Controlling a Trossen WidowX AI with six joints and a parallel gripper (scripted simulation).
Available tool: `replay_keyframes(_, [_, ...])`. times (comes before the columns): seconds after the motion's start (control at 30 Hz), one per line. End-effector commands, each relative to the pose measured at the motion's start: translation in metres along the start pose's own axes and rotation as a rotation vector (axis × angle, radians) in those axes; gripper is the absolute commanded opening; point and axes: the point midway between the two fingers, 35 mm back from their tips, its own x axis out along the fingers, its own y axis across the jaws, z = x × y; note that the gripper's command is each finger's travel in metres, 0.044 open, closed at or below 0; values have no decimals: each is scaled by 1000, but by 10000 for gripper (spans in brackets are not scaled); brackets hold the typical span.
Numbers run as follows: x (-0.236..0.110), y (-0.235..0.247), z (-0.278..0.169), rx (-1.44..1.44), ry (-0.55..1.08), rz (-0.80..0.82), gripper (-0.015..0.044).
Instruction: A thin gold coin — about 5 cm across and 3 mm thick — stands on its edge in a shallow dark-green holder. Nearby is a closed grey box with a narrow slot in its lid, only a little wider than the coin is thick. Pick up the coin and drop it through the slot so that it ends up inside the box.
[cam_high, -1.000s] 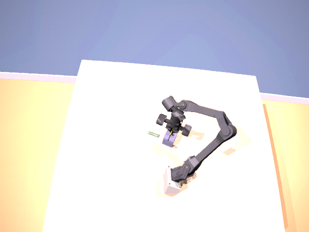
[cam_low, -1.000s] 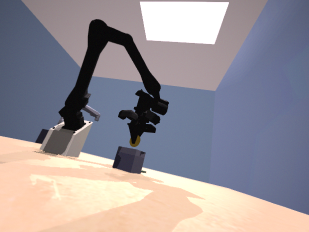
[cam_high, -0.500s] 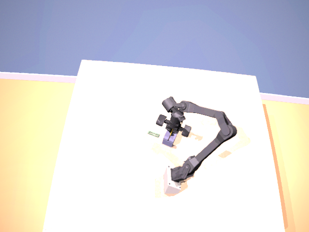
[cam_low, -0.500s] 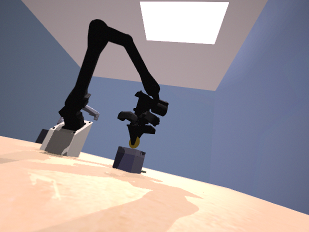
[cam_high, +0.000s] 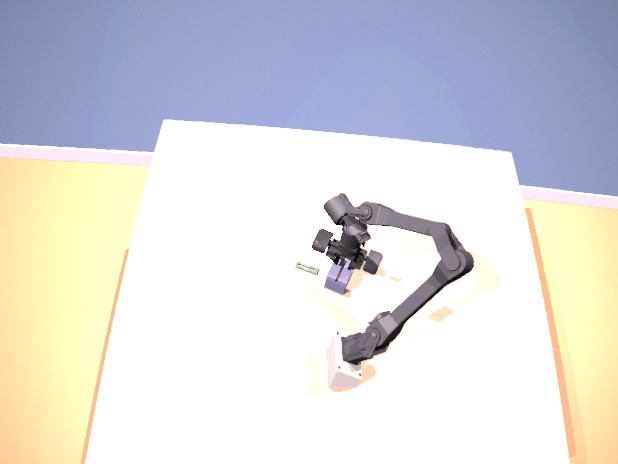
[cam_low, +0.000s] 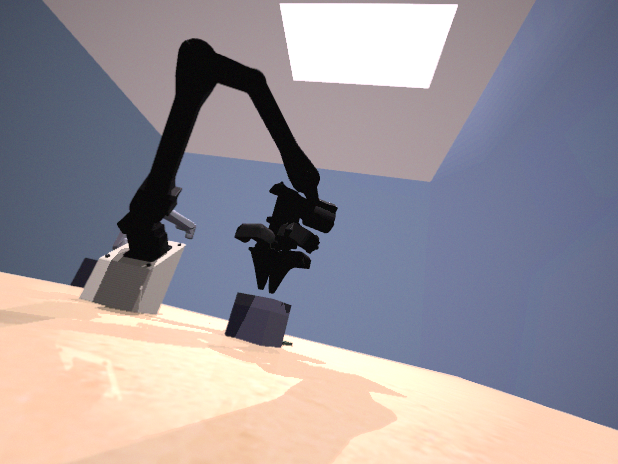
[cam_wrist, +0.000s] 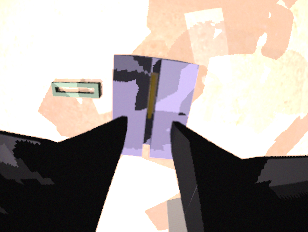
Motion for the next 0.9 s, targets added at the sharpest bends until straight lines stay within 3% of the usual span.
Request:
replay_keyframes(0.0, [0, 0, 0, 1, 0, 0, 161])
replay_keyframes(0.07, [0, 0, 0, 1, 0, 0, 161])
replay_keyframes(0.33, [-20, 0, 0, -1, 0, 0, 371])
replay_keyframes(0.43, [-50, -2, -2, -7, 0, -6, 440])
replay_keyframes(0.87, [-59, -3, -3, -9, 0, -8, 440])
